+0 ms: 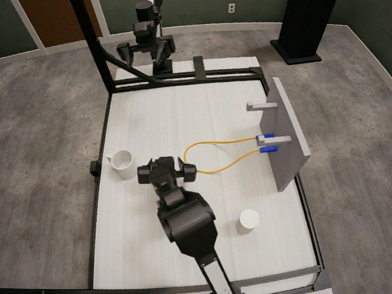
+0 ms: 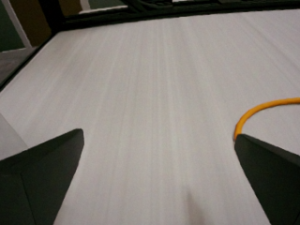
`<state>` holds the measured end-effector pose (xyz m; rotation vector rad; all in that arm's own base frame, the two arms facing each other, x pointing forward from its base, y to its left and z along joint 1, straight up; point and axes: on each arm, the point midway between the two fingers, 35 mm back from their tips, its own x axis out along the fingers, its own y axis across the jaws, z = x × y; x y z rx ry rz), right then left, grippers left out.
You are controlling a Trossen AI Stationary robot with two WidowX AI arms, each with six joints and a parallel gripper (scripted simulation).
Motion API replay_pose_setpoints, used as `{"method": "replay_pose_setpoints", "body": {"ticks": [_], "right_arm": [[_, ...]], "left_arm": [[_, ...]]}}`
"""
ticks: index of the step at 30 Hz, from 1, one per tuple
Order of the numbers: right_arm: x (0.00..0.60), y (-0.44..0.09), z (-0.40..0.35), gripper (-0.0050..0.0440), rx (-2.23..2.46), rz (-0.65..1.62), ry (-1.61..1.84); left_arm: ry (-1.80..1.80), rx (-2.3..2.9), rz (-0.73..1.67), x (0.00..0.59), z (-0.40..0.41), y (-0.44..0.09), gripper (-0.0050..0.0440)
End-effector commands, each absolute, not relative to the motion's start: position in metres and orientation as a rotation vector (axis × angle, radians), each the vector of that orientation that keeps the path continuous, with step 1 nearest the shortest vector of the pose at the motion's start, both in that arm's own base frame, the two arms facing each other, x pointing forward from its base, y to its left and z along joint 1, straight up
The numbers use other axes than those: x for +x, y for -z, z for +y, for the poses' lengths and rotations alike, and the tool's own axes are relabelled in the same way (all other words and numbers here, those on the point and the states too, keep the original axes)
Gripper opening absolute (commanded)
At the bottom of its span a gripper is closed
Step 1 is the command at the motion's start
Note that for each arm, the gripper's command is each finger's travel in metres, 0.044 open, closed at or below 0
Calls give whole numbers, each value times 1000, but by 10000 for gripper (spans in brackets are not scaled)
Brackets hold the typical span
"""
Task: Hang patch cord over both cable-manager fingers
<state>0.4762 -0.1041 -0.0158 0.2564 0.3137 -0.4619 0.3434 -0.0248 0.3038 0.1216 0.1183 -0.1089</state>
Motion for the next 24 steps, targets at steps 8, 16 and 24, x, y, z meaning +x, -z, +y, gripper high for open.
{"method": "replay_pose_setpoints", "body": {"ticks": [8,16,24], "right_arm": [[438,33,-133,440,127,323,710],[435,36,-133,440,121,331,715],[439,29,-134,440,131,313,713]], "left_arm": [[-3,-1,-46,315,1,-321,440],[-5,-3,-41,318,1,-321,440],[-2,17,1,329,2,-322,440]]}}
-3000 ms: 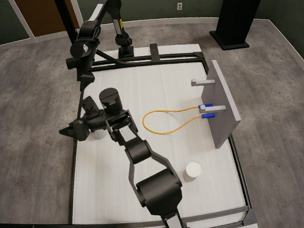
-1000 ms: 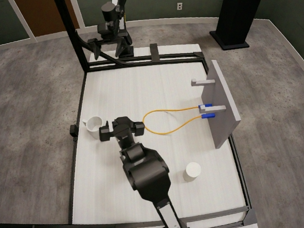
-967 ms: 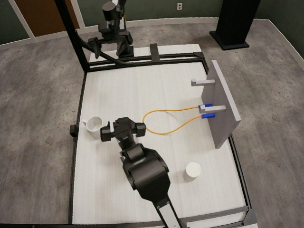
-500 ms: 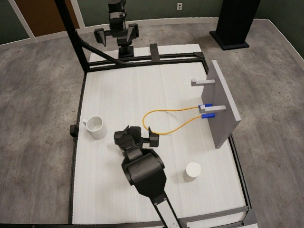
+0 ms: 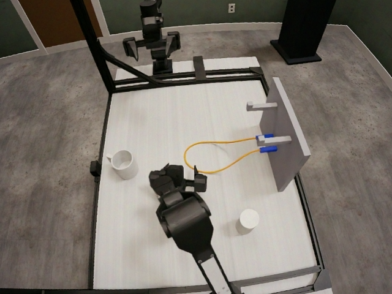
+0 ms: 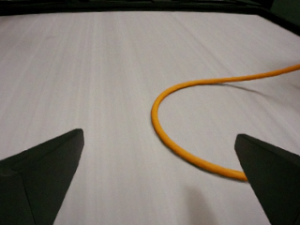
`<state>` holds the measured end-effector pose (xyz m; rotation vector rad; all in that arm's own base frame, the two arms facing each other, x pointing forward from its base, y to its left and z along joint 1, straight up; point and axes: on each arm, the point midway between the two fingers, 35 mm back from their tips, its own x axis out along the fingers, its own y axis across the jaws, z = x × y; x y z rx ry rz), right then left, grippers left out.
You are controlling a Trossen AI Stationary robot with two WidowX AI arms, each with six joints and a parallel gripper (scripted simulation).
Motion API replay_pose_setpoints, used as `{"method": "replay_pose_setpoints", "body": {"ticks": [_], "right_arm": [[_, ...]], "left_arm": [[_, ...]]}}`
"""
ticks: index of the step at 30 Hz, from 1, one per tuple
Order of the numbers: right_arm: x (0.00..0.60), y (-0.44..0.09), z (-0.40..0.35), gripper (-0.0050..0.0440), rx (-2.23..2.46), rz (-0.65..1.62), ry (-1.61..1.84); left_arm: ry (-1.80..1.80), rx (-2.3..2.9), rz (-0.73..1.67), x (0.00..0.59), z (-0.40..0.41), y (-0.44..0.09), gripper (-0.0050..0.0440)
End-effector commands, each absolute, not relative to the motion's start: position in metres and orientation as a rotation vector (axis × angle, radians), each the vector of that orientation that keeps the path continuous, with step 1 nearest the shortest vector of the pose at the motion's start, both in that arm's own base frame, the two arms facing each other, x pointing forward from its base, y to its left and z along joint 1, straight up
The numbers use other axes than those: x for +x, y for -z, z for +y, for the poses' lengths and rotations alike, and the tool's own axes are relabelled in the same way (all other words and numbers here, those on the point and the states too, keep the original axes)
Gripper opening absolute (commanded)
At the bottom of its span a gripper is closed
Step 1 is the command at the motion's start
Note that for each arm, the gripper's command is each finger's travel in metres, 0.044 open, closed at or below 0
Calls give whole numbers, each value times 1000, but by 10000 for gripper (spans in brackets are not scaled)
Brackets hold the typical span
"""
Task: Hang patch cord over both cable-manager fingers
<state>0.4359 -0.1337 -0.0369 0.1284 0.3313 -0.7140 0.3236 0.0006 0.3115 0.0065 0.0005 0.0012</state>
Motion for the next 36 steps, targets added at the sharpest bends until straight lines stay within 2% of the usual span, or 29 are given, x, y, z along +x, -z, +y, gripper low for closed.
{"method": "replay_pose_setpoints", "body": {"ticks": [1,13,20,36], "right_arm": [[439,29,-134,440,131,313,713],[439,29,-134,440,131,313,713],[439,29,-134,440,131,313,713],[439,29,-134,440,131,313,713]], "left_arm": [[-2,21,13,332,3,-321,440],[-5,80,244,382,13,-309,440],[7,125,459,429,28,-287,440],[88,193,828,489,49,-225,440]]}}
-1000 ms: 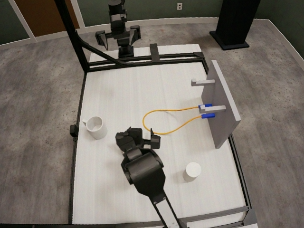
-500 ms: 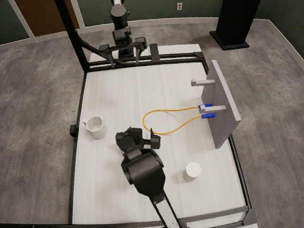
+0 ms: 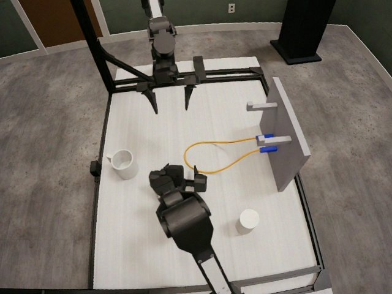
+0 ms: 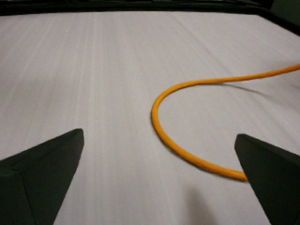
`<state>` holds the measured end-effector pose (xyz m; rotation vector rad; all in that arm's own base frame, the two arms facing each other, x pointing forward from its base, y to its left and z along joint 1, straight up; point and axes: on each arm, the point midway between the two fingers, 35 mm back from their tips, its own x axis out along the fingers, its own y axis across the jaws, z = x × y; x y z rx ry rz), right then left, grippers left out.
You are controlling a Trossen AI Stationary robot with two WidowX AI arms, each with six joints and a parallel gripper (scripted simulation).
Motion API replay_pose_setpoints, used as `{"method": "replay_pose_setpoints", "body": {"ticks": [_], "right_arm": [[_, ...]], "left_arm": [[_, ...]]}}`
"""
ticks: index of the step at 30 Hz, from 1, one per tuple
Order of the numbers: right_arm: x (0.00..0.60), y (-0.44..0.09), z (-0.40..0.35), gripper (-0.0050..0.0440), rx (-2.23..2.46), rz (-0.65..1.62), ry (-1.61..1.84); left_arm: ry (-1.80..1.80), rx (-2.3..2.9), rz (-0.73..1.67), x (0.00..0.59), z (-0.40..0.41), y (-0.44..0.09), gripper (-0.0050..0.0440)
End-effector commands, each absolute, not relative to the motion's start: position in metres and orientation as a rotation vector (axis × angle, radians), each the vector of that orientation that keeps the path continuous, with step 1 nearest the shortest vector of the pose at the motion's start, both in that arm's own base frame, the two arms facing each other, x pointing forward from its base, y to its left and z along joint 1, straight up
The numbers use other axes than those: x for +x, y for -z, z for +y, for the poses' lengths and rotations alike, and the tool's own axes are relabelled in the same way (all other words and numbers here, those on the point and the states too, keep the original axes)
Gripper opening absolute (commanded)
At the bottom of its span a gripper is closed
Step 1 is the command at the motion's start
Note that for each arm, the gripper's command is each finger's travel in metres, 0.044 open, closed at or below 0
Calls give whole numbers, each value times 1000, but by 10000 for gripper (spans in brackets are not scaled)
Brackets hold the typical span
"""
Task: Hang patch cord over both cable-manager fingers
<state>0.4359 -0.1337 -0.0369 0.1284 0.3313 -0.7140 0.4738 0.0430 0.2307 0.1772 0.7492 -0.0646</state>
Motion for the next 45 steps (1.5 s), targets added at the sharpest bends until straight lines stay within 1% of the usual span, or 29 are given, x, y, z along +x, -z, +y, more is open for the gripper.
{"method": "replay_pose_setpoints", "body": {"ticks": [1,8,10,15,21,37,42,45], "right_arm": [[439,29,-134,440,131,313,713],[439,29,-134,440,131,313,713],[439,29,-134,440,131,313,713],[439,29,-134,440,131,313,713],[439,29,-134,440,131,313,713],[439,29,-134,440,131,313,713],[439,29,-134,440,131,313,713],[439,29,-134,440,131,313,713]], "left_arm": [[96,197,851,491,50,-220,440],[155,215,1010,506,57,-184,440],[155,215,1010,506,57,-184,440],[210,222,1136,511,63,-153,440],[258,223,1231,513,67,-127,440],[279,223,1273,513,68,-114,440],[283,218,1292,512,68,-89,440],[283,218,1292,512,68,-83,440]]}}
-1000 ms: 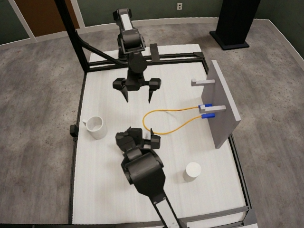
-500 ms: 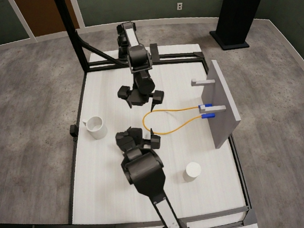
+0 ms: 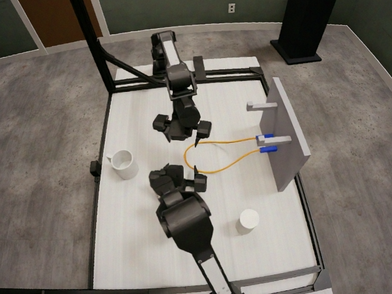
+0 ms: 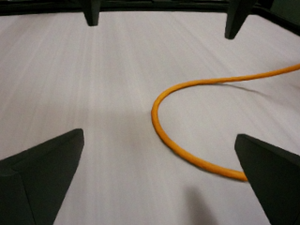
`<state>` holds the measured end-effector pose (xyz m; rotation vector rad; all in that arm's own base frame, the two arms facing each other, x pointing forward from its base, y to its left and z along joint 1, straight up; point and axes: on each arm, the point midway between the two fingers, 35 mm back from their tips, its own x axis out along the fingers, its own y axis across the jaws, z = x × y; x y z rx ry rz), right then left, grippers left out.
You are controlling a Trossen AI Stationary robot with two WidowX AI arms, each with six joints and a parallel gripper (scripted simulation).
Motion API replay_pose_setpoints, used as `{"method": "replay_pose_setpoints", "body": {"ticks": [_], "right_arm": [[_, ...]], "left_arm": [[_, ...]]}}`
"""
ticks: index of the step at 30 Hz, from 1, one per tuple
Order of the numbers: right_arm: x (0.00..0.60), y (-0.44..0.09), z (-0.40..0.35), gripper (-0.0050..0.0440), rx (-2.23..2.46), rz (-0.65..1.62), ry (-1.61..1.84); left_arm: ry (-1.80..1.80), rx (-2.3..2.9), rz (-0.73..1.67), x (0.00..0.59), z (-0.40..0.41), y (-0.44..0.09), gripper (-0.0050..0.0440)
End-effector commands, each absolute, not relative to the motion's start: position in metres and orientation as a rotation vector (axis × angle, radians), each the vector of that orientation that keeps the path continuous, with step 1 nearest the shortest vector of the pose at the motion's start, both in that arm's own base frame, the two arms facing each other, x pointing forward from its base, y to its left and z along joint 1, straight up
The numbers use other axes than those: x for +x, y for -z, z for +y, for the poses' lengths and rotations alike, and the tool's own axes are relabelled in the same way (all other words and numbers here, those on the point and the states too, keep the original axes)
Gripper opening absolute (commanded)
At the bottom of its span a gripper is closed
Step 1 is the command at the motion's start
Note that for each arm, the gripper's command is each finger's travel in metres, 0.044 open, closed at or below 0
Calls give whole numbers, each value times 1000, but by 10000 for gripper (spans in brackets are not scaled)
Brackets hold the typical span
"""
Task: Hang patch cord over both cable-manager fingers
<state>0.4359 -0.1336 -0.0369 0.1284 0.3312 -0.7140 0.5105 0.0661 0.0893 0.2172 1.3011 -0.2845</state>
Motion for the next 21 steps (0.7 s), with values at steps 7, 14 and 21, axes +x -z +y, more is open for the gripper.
{"method": "replay_pose_setpoints", "body": {"ticks": [7,14,21], "right_arm": [[439,29,-134,440,131,313,713],[439,29,-134,440,131,313,713],[439,29,-134,440,131,313,713]], "left_arm": [[281,219,1285,511,68,-48,440],[278,223,1274,512,68,-47,440],[279,222,1278,512,68,-43,440]]}}
